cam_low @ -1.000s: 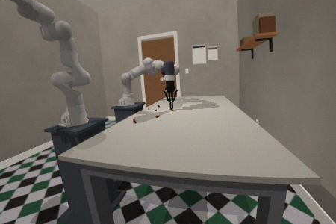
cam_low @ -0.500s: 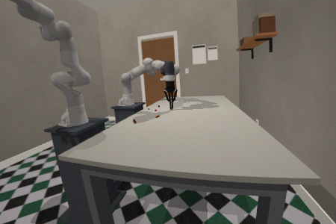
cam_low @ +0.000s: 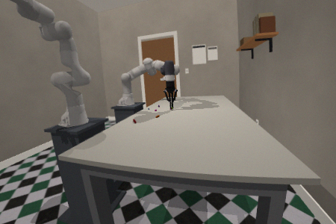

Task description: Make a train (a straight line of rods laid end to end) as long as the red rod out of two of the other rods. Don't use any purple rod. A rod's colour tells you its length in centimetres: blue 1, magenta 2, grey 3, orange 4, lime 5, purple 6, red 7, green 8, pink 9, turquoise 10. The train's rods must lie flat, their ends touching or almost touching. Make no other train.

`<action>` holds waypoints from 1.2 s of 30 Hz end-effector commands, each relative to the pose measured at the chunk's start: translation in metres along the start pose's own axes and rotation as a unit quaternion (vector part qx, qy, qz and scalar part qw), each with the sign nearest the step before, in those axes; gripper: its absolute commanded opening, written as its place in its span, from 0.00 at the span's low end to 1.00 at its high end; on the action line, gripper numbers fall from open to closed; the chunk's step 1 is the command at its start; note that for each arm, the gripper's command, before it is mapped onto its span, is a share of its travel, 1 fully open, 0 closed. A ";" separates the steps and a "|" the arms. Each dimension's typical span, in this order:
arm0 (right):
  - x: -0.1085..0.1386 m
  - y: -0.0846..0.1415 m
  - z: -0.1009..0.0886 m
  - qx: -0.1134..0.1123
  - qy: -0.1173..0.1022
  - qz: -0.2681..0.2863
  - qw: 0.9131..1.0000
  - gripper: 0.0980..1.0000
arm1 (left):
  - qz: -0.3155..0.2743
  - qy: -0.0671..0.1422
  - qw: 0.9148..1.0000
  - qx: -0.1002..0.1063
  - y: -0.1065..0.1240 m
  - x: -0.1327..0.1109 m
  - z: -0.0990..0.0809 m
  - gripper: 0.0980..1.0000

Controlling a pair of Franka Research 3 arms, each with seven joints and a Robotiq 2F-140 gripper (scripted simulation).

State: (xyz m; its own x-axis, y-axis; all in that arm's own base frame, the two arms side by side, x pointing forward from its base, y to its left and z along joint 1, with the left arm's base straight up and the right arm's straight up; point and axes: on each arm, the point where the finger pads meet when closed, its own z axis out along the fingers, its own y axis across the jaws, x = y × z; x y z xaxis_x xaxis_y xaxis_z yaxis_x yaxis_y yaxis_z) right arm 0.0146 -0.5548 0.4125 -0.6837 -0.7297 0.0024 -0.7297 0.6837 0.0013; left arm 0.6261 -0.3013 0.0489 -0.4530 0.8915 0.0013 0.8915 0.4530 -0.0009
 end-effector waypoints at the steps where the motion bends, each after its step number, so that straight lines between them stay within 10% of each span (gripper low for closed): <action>1: -0.001 0.000 0.000 0.001 -0.001 0.003 1.000 1.00 | -0.004 -0.001 1.000 0.000 0.000 -0.001 0.001 0.03; 36: -0.001 0.000 0.000 0.001 -0.001 0.003 1.000 1.00 | -0.004 -0.001 1.000 0.000 0.000 -0.001 0.012 0.03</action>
State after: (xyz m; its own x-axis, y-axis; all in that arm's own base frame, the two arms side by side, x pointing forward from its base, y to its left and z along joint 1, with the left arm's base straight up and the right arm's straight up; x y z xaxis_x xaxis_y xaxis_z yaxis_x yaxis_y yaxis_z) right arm 0.0146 -0.5548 0.4125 -0.6837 -0.7297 0.0024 -0.7297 0.6837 0.0013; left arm 0.6264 -0.3003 0.0399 -0.4548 0.8906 0.0028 0.8906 0.4548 -0.0014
